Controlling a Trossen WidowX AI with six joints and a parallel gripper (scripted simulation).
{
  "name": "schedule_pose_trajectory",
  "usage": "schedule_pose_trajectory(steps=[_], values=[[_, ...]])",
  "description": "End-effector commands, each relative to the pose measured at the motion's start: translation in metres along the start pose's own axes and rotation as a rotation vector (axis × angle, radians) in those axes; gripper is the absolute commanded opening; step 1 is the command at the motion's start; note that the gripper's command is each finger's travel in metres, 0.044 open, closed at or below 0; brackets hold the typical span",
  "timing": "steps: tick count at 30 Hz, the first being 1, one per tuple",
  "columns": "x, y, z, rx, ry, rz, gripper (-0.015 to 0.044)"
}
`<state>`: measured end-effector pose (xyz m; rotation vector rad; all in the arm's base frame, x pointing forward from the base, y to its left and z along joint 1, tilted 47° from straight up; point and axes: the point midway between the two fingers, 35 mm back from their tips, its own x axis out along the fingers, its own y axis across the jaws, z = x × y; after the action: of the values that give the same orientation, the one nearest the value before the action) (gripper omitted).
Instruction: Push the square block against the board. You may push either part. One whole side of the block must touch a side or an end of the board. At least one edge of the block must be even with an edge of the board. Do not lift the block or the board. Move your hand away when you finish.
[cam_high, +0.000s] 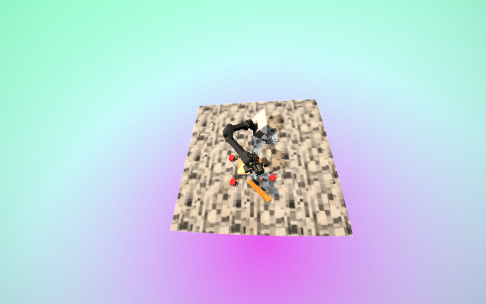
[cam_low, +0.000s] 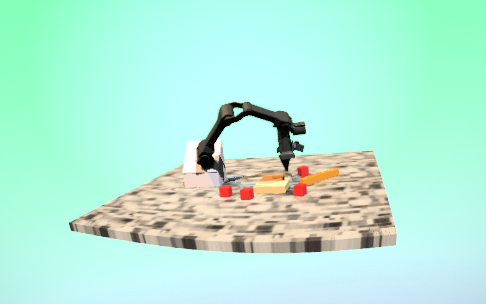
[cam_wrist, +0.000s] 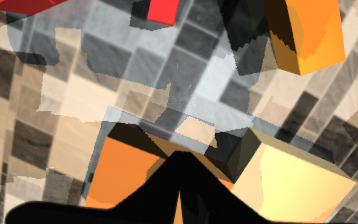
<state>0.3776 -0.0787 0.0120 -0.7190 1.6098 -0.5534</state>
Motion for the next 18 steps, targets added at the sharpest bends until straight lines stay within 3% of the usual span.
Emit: schedule_pose_trajectory(steps=[1,7,11,18], values=[[-0.003,-0.012,0.002,0.086,-0.008,-0.004,0.0],[0.0,-0.012,0.002,0.086,-0.008,-0.004,0.0],[0.049,-0.012,0.002,0.086,-0.008,-0.006,0.0],[0.052,-0.012,0.002,0.086,-0.008,-0.007,0.0]])
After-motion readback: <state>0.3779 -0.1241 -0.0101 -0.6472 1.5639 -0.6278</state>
